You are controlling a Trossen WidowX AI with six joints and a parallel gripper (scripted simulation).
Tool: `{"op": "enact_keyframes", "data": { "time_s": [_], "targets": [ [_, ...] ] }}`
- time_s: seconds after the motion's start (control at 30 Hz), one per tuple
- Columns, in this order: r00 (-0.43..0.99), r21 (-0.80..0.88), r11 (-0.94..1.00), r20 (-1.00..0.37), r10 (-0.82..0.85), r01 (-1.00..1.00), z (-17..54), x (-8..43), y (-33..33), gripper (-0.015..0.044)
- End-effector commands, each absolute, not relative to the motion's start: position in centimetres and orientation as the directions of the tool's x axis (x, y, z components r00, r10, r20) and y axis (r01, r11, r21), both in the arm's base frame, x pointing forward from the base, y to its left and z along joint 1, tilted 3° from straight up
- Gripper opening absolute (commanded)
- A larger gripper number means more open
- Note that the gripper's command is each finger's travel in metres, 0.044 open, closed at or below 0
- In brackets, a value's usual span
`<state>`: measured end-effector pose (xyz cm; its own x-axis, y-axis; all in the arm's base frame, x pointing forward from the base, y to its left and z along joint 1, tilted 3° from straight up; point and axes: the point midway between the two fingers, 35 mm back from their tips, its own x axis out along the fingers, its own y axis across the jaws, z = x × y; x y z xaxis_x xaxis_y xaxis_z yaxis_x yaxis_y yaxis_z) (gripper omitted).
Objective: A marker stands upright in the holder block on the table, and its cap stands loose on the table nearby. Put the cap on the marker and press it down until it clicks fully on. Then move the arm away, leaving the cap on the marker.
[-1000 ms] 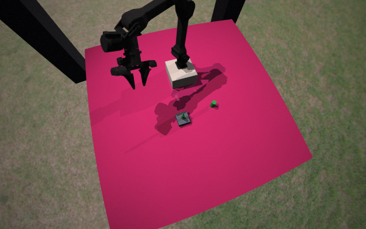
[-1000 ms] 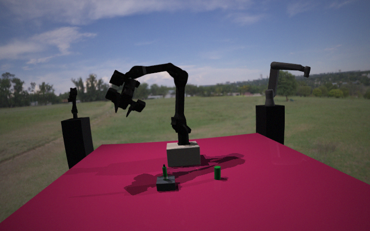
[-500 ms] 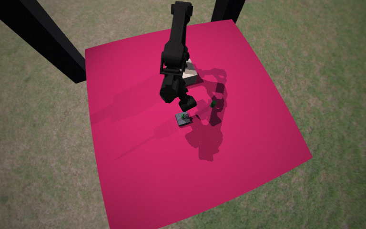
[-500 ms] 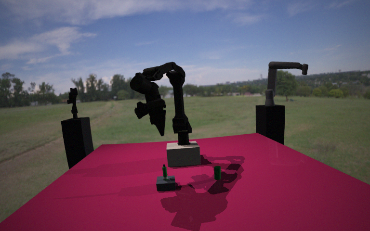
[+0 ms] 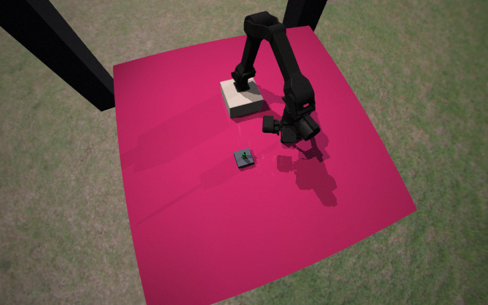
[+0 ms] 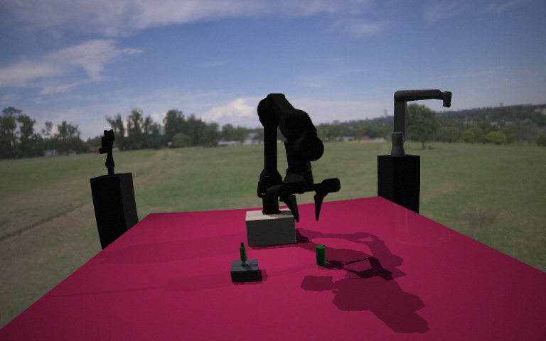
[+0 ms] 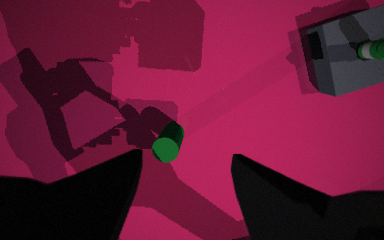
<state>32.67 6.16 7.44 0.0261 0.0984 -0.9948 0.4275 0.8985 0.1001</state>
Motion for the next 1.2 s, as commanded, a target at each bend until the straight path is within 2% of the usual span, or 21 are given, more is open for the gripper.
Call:
{"op": "enact_keyframes", "data": {
  "time_s": [0.0, 0.27, 0.43, 1.17],
  "targets": [
    [-0.032, 0.011, 0.991, -0.999, 0.016, 0.131, 5.7, 31.4, 10.2, 0.0237],
    [-0.034, 0.007, 0.993, -0.999, 0.011, 0.116, 5.6, 30.9, 10.6, 0.0237],
    [-0.034, 0.007, 0.993, -0.999, 0.011, 0.116, 2.1, 30.7, 10.6, 0.0237],
    [-0.034, 0.007, 0.993, -0.999, 0.011, 0.116, -1.3, 30.8, 10.6, 0.0237]
  ]
}}
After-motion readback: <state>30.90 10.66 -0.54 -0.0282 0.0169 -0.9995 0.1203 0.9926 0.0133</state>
